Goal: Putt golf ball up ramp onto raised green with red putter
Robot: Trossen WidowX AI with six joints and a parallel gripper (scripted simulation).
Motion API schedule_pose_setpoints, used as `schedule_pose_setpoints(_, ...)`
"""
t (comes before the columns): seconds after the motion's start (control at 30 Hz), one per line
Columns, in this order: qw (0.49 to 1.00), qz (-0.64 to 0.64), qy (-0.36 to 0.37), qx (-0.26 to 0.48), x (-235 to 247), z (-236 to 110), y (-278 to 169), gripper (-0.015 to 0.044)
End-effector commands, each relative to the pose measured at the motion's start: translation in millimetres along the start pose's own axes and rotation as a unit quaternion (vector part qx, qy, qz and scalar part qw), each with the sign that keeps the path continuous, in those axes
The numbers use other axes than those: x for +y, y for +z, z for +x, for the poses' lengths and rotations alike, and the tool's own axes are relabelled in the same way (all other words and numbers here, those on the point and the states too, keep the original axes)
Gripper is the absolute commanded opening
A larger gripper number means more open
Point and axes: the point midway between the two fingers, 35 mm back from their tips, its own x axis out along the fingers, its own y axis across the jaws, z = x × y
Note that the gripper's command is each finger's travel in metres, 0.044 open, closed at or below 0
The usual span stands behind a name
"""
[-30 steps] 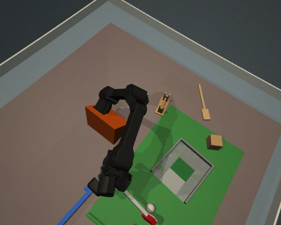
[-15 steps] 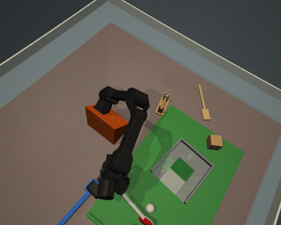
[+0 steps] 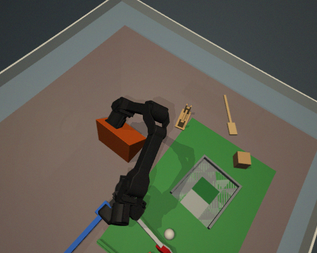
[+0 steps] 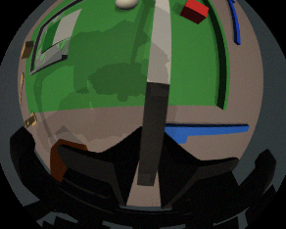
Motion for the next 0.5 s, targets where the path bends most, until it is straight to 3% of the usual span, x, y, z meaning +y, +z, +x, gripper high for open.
schedule_pose_setpoints(0.0, 1.0, 0.002, 0.001, -0.005, -0.8, 7.2, 0.6, 0.0)
schedule_pose_setpoints(0.47, 1.0, 0.0, 0.0, 0.0, 0.2, 12.1, 0.0, 0.0)
